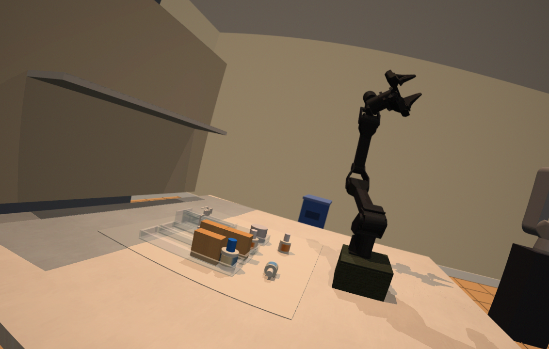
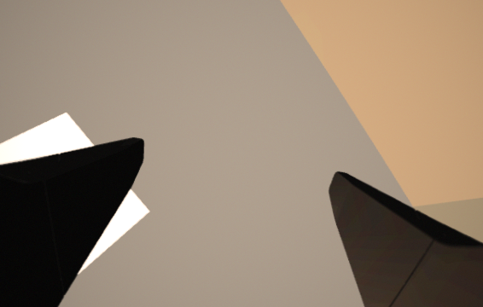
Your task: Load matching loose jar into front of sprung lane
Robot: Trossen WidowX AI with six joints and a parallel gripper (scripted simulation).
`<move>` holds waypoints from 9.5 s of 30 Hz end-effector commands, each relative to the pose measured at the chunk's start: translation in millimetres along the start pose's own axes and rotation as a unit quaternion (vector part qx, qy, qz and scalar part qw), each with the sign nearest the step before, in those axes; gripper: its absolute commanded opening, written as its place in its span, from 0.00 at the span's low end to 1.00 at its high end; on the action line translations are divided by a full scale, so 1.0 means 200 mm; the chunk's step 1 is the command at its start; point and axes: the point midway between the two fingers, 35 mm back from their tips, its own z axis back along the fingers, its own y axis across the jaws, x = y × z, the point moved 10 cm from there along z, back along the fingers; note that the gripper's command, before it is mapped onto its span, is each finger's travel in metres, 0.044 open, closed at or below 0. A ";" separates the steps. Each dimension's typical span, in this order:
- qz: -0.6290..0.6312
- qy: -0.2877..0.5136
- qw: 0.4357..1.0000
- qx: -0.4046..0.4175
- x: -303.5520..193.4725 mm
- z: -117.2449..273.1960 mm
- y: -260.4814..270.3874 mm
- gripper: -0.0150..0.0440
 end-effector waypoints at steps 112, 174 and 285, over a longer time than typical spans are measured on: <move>0.073 0.818 -0.445 0.358 1.54 2.06 -0.02 1.00; 0.058 0.810 -0.446 0.377 1.55 1.95 0.51 0.25; 0.054 0.809 -0.445 0.380 1.64 2.18 0.61 0.25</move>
